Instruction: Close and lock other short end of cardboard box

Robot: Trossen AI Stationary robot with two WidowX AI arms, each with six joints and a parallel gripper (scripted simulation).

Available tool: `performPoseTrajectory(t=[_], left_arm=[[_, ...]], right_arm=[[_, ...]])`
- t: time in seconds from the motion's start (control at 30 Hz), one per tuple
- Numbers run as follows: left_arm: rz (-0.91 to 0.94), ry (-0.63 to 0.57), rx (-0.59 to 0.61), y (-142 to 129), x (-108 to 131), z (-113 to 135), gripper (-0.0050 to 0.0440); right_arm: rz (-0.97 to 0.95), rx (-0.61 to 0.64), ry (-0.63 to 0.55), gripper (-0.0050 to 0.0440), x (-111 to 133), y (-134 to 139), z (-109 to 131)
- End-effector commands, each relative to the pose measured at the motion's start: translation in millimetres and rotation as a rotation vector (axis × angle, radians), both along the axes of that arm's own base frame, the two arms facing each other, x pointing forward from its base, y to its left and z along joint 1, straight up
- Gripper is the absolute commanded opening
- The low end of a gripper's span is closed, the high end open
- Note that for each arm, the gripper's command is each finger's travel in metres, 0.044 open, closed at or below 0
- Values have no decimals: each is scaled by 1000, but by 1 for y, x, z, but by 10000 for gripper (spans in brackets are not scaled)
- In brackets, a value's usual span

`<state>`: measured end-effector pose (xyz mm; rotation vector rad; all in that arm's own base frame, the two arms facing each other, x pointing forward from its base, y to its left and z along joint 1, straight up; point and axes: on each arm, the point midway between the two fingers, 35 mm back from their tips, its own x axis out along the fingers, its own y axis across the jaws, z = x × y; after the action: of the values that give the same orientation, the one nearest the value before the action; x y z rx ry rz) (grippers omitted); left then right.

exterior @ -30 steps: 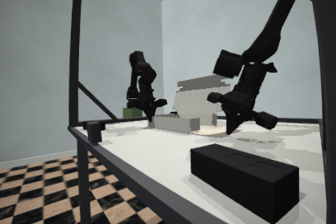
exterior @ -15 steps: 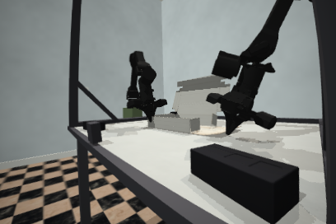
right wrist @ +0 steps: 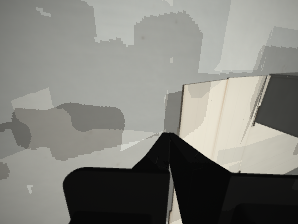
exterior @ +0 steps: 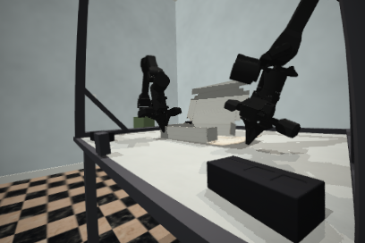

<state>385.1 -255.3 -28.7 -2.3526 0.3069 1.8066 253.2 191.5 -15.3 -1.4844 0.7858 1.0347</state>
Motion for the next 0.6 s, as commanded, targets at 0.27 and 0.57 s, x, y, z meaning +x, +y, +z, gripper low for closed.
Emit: performPoseTrajectory(t=[0.27,0.57], left_arm=[[-4,-27,-23,-4,5,13,4],[-4,-27,-23,-4,5,13,4]], right_arm=[[-3,26,-37,0,12,4,20],[-3,26,-37,0,18,4,27]])
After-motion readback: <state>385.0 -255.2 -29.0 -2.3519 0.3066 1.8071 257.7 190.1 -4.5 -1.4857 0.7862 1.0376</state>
